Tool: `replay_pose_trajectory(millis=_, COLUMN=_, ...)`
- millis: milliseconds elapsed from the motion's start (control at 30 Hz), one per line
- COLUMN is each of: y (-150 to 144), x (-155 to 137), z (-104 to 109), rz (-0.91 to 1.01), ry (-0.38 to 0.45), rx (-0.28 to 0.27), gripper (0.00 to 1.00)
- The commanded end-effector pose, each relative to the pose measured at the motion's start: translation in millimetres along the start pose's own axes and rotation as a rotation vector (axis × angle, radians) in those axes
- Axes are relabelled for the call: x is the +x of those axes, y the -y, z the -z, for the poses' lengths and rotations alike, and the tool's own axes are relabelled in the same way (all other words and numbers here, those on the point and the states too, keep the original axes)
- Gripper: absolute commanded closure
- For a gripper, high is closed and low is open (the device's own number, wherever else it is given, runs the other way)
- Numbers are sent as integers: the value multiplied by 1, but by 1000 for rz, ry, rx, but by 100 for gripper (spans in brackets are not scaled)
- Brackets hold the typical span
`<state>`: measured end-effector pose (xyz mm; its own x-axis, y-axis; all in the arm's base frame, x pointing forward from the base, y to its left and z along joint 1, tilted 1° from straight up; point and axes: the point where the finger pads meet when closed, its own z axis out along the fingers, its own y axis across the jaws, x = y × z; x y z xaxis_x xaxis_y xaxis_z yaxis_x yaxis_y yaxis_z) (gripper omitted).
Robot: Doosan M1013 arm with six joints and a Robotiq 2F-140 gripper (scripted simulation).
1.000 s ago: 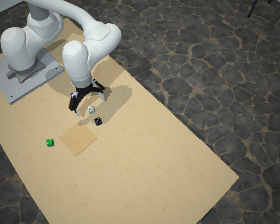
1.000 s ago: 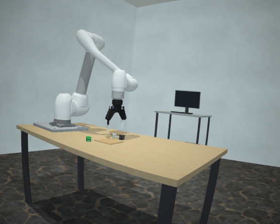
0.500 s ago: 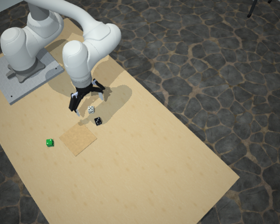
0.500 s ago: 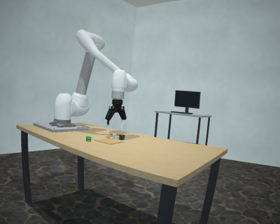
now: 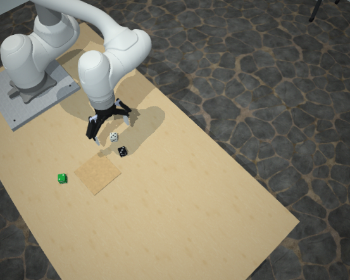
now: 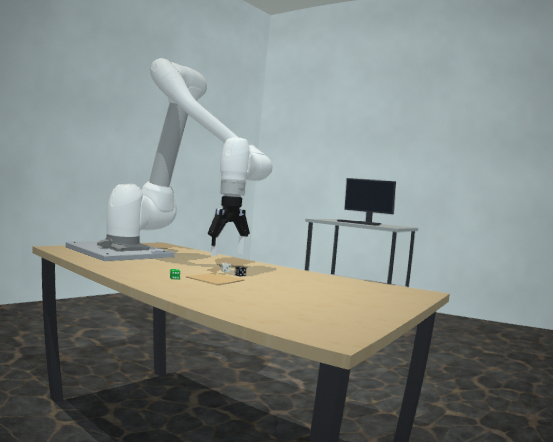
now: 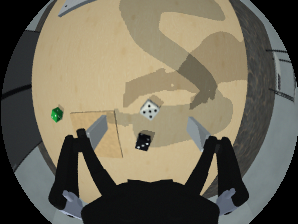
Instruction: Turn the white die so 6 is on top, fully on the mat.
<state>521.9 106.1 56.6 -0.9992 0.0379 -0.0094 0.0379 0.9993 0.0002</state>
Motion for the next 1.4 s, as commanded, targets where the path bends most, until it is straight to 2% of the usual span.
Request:
replay_pose_trajectory(millis=0, y=0, x=0, z=0, rz=0, ry=0, rx=0, gripper=0)
replay_pose_trajectory(millis=233, y=0, x=0, z=0, rz=0, ry=0, rx=0, gripper=0)
replay_pose_trajectory(millis=367, y=0, x=0, z=8, rz=0, ry=0, rx=0, gripper=0)
replay_pose_trajectory(millis=667, y=0, x=0, z=60, rz=0, ry=0, rx=0, gripper=0)
replay_pose_trajectory(millis=733, y=0, x=0, z=60, rz=0, ry=0, rx=0, gripper=0)
replay_pose_trajectory(millis=900, y=0, x=0, z=82, rz=0, ry=0, rx=0, gripper=0)
replay_pose_trajectory(millis=1367, y=0, x=0, z=85, rz=-22, ry=0, rx=0, gripper=0)
